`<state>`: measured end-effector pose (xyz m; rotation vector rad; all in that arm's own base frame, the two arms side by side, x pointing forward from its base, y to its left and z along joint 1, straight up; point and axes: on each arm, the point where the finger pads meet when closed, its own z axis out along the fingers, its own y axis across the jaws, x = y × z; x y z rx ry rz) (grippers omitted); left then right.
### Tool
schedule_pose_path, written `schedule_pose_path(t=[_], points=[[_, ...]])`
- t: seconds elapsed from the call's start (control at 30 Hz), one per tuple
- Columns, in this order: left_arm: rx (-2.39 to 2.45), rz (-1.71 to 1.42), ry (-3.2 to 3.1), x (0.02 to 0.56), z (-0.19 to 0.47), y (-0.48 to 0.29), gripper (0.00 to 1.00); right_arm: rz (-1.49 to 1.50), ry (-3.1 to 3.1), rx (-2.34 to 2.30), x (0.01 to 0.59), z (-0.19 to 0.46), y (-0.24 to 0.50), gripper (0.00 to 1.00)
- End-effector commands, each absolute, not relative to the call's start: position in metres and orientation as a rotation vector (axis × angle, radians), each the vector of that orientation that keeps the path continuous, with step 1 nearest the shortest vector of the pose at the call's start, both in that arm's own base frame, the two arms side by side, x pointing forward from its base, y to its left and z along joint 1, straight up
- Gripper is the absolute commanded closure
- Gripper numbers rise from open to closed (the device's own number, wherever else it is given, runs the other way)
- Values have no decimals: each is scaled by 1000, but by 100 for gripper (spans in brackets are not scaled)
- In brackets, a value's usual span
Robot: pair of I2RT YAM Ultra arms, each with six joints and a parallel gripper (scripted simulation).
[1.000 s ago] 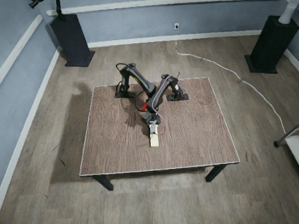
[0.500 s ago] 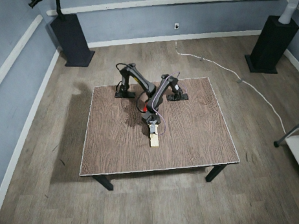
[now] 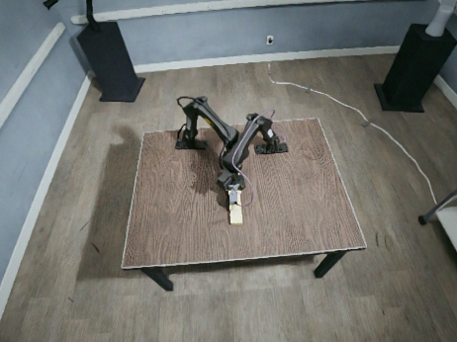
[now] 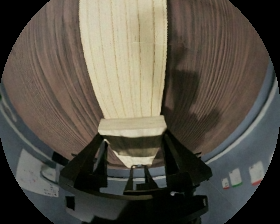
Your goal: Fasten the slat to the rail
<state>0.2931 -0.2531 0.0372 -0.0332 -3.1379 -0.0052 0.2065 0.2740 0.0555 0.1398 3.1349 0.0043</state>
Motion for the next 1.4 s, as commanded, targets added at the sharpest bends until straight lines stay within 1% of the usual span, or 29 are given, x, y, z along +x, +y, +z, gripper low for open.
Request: schedule_pose_path(t=[0.0, 0.37, 0.43, 0.47, 0.77, 0.93, 1.0, 1.03, 1.37], points=[[-34, 8, -3149, 295, 41, -255, 28, 16, 3117, -297, 208, 61, 275, 66], [-34, 8, -3149, 295, 41, -255, 28, 11, 2947, -1051, 208, 62, 275, 66], [-34, 8, -3149, 295, 41, -255, 28, 11, 2947, -1051, 208, 62, 275, 66], [-34, 8, -3149, 295, 41, -255, 28, 9, 2881, -1219, 208, 62, 275, 66], [-34, 8, -3149, 295, 41, -255, 28, 4, 2580, -1768, 208, 63, 275, 66], [-34, 8, -3149, 295, 41, -255, 28, 1, 2365, -2047, 208, 63, 275, 66], [-34, 8, -3149, 295, 41, -255, 28, 1, 2365, -2047, 208, 63, 275, 66], [-34, 8, -3149, 295, 41, -255, 28, -1, 2244, -2179, 208, 63, 275, 66], [-34, 8, -3149, 295, 41, -255, 28, -8, 1707, -2622, 208, 64, 275, 66]])
